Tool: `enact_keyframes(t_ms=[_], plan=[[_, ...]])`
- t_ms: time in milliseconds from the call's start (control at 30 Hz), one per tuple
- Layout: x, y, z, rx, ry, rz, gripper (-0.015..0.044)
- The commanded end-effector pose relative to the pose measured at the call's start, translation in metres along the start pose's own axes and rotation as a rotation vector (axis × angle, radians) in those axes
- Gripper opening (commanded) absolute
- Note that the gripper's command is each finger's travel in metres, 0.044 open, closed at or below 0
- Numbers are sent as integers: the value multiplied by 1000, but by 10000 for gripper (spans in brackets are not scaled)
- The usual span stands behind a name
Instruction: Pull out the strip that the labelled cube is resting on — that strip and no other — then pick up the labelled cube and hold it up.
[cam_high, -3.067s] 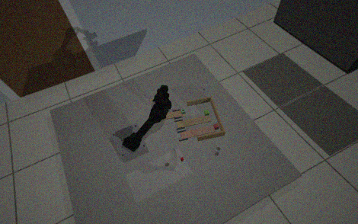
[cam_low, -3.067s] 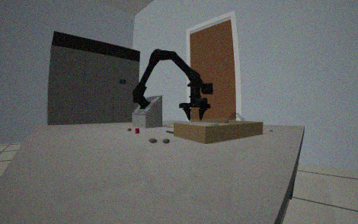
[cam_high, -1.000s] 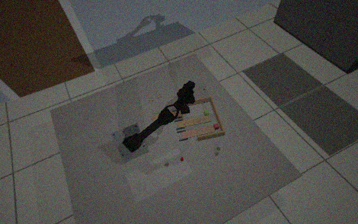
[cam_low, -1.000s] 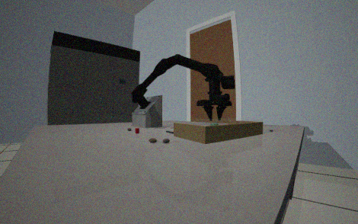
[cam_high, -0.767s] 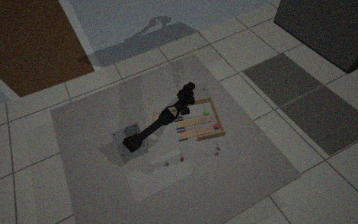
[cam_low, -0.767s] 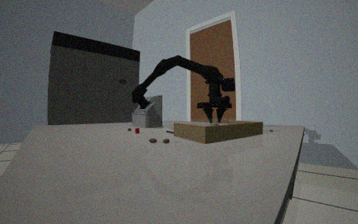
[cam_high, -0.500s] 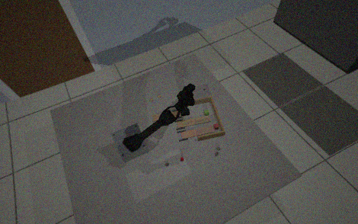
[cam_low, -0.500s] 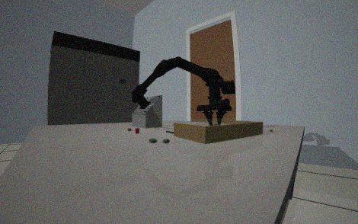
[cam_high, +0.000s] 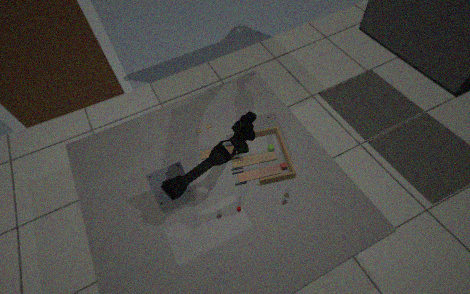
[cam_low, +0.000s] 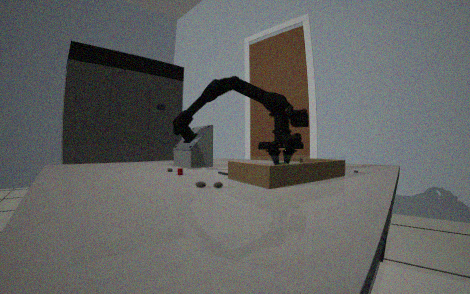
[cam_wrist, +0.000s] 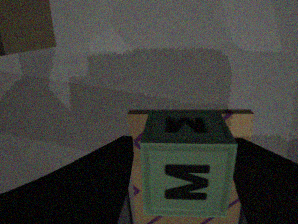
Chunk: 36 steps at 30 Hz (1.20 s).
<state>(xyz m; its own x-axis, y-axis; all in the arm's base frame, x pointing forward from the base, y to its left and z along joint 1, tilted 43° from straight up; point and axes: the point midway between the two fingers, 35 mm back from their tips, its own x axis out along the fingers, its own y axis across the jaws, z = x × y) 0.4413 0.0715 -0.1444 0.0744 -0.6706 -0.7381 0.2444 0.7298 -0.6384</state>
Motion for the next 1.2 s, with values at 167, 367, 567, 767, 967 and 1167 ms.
enact_keyframes(t_ms=[167,367,567,767,967,1167], plan=[[0,0,0,1,0,0,105],[-4,-2,-3,0,0,0,0],[-17,-10,-17,-3,1,-1,0],[-29,-19,-31,-6,2,-3,0],[-40,-29,-47,-8,2,-6,0],[-43,-32,-53,-9,2,-7,0]])
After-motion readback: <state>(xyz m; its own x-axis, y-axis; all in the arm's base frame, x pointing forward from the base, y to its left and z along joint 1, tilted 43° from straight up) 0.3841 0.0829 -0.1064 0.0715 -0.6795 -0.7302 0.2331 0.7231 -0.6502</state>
